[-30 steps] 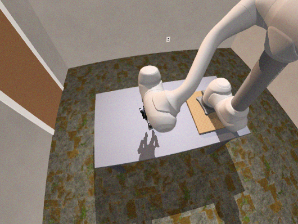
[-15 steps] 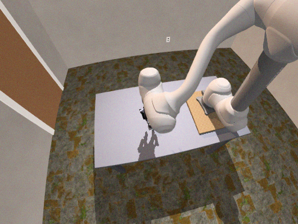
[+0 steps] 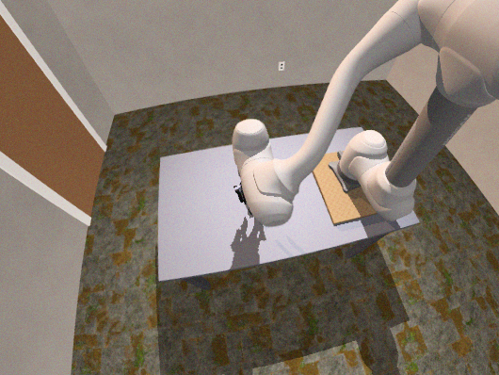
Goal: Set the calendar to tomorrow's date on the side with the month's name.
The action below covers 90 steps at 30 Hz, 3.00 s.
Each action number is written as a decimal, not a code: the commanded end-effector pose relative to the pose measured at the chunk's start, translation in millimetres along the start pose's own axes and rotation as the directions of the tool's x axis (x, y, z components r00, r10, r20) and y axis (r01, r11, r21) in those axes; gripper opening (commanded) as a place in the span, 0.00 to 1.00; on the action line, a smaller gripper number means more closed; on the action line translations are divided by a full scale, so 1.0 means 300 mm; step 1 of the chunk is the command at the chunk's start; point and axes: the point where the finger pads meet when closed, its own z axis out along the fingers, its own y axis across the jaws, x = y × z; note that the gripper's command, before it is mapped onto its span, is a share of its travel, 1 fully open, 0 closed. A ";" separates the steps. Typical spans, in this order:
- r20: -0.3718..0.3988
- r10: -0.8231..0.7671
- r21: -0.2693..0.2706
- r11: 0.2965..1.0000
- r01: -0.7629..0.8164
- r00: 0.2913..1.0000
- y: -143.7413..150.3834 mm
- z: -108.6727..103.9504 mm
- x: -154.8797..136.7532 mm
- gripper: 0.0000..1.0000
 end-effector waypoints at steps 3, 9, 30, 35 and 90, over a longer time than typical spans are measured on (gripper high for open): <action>0.000 0.000 0.000 1.000 0.000 1.000 0.000 0.019 0.000 0.28; 0.000 0.000 0.000 1.000 0.000 1.000 0.000 0.043 0.000 0.28; 0.000 0.000 0.000 1.000 0.000 1.000 0.000 0.066 0.001 0.28; 0.000 0.000 0.000 1.000 0.000 1.000 0.000 0.066 0.001 0.28; 0.000 0.000 0.000 1.000 0.000 1.000 0.000 0.155 0.001 0.28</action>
